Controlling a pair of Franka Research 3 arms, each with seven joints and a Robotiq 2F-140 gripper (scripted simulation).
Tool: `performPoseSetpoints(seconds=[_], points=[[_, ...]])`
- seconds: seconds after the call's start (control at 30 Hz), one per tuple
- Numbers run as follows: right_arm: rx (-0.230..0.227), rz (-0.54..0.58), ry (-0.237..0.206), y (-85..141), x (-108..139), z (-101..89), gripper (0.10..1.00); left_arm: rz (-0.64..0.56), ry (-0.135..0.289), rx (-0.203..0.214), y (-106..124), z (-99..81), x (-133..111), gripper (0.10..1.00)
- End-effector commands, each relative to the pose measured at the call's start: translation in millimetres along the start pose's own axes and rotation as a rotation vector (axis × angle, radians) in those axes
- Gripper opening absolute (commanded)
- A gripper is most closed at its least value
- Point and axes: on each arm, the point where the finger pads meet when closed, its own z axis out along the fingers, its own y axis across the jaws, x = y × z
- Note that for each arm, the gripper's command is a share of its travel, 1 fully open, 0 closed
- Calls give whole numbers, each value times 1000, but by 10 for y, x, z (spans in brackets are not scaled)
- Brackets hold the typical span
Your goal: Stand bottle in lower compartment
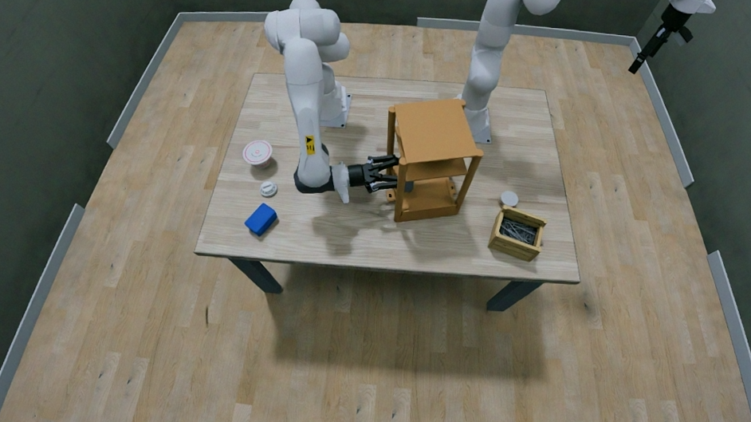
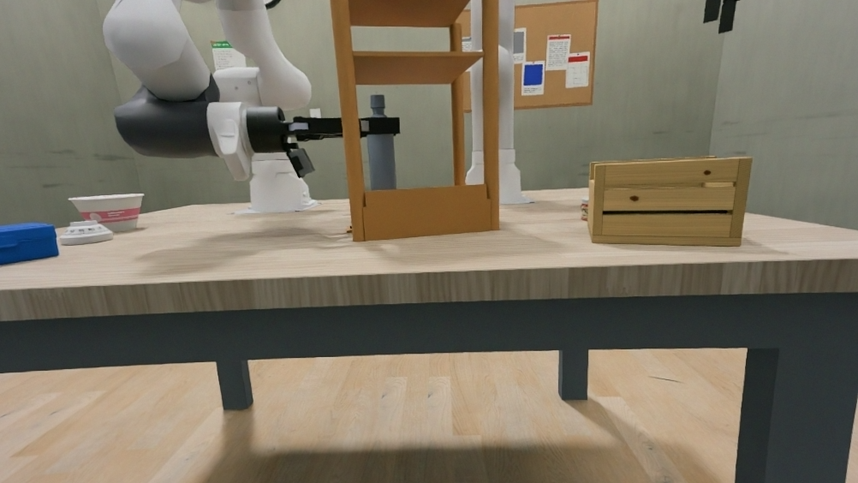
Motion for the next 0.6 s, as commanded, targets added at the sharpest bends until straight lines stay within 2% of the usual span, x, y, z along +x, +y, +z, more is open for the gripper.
performPoseSetpoints(seconds=[0.0, 0.57], points=[[0, -5, -2, -6, -9, 12, 461, 0, 0, 0, 0, -1, 0, 1000], [0, -5, -2, -6, -9, -16, 461, 0, 0, 0, 0, -1, 0, 1000]])
